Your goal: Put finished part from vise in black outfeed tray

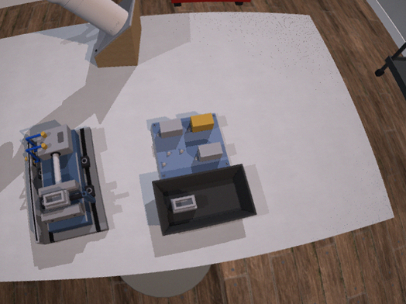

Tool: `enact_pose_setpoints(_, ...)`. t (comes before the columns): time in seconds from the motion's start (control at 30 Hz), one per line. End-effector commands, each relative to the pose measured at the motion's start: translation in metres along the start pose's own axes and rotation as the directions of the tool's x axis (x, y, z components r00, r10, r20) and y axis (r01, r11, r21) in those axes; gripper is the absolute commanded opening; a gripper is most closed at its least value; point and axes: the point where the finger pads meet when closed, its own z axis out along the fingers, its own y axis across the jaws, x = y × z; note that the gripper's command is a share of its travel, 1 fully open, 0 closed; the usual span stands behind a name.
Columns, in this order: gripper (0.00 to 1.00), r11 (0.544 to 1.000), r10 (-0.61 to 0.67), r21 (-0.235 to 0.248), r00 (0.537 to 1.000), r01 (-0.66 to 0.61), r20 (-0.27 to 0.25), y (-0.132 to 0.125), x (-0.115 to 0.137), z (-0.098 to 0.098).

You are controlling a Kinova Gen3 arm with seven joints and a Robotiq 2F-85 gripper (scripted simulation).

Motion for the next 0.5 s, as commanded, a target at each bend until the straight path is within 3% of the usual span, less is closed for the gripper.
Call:
enact_pose_setpoints(0.0,1.00,1.000,0.003,0.006,1.000,-0.003,-0.002,0.001,-0.001,0.000)
enact_pose_setpoints(0.13,1.00,1.000,0.003,0.006,1.000,-0.003,-0.002,0.001,-0.001,0.000)
enact_pose_setpoints(0.17,1.00,1.000,0.021,-0.004,1.000,-0.021,0.015,0.014,-0.007,-0.008)
enact_pose_setpoints(0.4,1.00,1.000,0.021,-0.004,1.000,-0.021,0.015,0.014,-0.007,-0.008)
enact_pose_setpoints(0.47,1.00,0.999,0.039,-0.016,0.999,-0.039,0.031,0.028,-0.012,-0.016)
